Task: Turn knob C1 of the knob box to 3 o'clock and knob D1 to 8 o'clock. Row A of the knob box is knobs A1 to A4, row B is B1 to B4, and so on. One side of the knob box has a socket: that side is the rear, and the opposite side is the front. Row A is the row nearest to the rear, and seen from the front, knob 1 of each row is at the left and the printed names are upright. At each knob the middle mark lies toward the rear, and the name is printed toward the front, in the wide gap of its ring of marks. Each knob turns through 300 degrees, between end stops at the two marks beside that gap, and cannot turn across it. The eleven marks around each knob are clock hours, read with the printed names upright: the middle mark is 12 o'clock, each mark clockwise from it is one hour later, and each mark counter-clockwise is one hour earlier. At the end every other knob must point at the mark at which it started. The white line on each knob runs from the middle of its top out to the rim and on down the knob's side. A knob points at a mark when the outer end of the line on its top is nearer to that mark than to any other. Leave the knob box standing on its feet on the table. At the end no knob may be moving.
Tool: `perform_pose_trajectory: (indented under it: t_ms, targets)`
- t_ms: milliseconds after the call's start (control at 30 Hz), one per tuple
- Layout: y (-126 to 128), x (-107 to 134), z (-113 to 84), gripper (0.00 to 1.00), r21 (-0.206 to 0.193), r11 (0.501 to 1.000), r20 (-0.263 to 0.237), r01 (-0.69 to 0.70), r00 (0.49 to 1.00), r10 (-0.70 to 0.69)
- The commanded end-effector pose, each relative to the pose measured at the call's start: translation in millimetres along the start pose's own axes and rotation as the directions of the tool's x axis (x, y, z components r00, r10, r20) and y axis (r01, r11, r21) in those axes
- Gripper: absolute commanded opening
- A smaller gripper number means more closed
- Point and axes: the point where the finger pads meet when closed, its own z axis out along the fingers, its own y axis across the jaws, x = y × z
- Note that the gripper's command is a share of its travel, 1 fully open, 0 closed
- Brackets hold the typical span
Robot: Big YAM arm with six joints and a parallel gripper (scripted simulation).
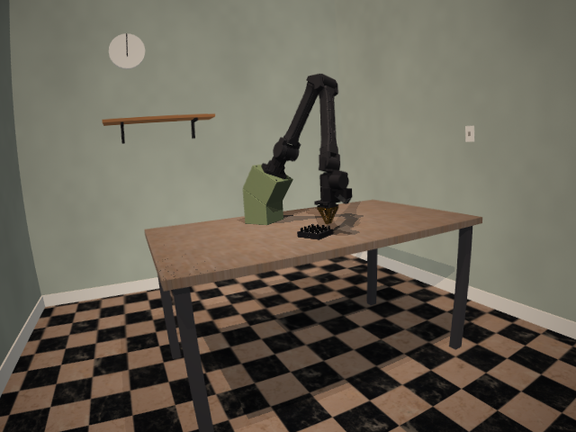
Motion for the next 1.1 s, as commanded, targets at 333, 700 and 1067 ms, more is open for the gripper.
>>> perform_pose_trajectory:
  t_ms: [333, 700, 1067]
  targets:
    - [-0.3, -15.4, -1.3, 0.18, 0.008, 1.0, 0.032, 0.007, 0.999, -0.008]
    - [-0.3, -15.4, -1.3, 0.18, 0.008, 1.0, 0.032, 0.007, 0.999, -0.008]
    - [-0.3, -15.4, -1.3, 0.18, 0.008, 1.0, 0.032, 0.007, 0.999, -0.008]
